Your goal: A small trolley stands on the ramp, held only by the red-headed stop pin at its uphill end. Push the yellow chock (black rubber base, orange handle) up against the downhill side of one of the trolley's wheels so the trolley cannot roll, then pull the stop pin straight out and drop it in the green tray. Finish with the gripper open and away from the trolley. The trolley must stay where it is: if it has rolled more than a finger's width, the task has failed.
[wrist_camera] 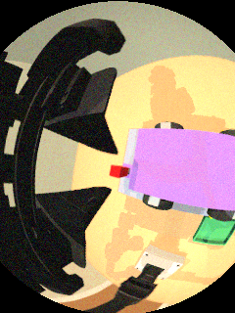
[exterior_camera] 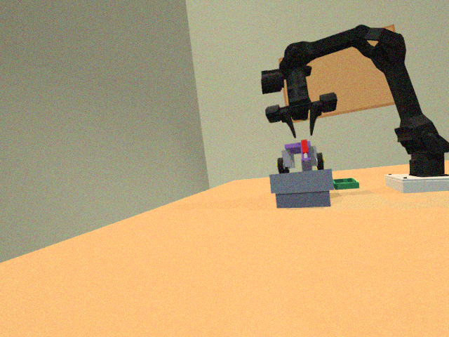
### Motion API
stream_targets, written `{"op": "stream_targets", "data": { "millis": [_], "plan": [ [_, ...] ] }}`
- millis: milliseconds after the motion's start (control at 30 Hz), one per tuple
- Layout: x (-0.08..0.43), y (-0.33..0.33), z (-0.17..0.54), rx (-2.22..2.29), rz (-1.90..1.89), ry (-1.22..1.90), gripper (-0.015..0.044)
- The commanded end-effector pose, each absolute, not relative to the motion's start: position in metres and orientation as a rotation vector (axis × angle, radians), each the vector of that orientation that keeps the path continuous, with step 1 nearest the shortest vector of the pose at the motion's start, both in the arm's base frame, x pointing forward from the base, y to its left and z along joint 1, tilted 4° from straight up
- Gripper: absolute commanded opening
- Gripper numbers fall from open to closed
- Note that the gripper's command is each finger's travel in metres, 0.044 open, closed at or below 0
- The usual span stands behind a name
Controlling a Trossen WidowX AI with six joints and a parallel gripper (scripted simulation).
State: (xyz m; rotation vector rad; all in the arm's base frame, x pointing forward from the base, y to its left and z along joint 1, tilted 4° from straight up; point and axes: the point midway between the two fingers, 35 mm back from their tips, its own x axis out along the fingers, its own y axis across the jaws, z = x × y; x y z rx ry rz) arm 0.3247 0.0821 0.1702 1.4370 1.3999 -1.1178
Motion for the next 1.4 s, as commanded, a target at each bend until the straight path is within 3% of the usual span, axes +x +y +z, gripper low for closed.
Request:
{"op": "stream_targets", "data": {
  "millis": [0,1333,1367],
  "plan": [
    [0.324,0.085,0.164,1.445,-1.12,1.404,0.019],
    [0.323,0.098,0.119,1.446,-1.119,1.405,0.019],
    [0.324,0.097,0.122,1.438,-1.117,1.401,0.0164]
  ]
}}
